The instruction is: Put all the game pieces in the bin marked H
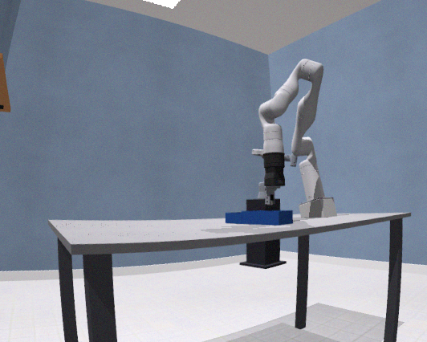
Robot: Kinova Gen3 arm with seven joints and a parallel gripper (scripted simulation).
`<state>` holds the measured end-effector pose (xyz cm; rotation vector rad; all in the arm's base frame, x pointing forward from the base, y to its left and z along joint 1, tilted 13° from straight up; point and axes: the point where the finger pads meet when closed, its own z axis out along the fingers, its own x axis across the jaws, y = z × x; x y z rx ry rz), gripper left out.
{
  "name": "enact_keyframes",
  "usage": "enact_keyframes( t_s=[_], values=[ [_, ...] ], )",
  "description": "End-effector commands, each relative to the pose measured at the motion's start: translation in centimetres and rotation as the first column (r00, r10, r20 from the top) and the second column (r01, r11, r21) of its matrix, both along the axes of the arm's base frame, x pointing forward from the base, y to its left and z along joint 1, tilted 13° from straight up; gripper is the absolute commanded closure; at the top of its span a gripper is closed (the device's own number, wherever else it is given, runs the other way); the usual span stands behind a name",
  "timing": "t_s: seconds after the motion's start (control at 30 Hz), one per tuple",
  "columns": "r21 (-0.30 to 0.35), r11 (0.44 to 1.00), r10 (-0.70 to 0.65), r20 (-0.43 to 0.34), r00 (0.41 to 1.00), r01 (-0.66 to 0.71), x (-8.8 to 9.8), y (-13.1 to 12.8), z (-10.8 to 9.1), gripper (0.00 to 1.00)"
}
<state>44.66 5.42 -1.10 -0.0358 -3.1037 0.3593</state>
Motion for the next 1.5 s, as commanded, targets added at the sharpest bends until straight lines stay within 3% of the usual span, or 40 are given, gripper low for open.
enact_keyframes(
  t_s=[0.0,0.3,1.13,1.47],
  values=[
    [-0.003,1.000,0.026,-0.007,1.000,-0.026,0.7,2.1,-0.5,0.66],
    [-0.003,1.000,0.023,-0.004,1.000,-0.023,2.0,5.2,-1.2,0.66],
    [-0.001,1.000,0.024,0.001,1.000,-0.024,2.1,4.8,-1.1,0.66],
    [0.002,1.000,0.026,0.001,1.000,-0.026,2.0,4.3,-2.9,0.66]
  ],
)
